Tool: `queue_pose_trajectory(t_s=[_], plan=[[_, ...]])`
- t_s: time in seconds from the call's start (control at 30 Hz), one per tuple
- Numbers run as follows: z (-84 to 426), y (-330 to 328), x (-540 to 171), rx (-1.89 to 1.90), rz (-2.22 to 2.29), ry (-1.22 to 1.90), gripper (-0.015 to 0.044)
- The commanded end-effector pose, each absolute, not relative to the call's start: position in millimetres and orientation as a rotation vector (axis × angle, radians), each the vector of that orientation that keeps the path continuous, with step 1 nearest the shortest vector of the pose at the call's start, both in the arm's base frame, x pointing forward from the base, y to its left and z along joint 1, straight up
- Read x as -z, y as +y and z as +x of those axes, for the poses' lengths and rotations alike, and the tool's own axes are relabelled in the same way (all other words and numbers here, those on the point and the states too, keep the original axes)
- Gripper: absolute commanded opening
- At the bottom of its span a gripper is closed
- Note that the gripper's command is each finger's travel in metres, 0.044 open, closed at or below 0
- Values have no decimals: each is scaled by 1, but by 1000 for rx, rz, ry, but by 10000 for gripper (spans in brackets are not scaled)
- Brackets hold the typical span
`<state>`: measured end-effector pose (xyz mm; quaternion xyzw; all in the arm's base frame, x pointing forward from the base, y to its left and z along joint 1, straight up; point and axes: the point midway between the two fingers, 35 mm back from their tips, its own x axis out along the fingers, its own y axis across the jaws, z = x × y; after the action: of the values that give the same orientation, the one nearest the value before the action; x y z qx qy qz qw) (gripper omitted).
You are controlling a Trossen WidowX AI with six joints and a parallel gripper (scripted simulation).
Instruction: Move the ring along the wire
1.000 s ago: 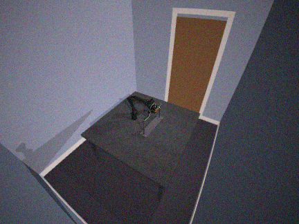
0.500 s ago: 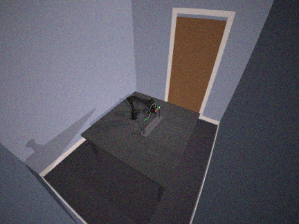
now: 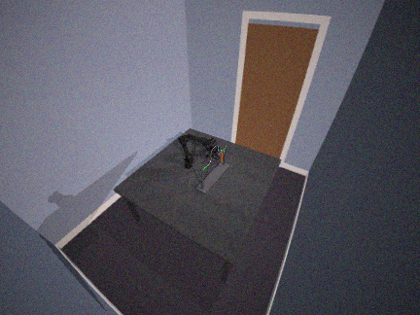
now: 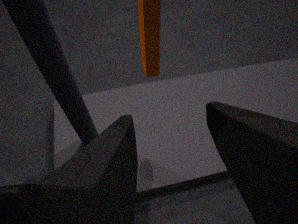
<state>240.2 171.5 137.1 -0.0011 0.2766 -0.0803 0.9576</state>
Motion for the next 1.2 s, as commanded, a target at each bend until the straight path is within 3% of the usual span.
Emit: queue_pose_trajectory(t_s=[0.0,1.17], plan=[[228,173,-151,164,16,545,160],[223,173,-154,164,15,543,160]])
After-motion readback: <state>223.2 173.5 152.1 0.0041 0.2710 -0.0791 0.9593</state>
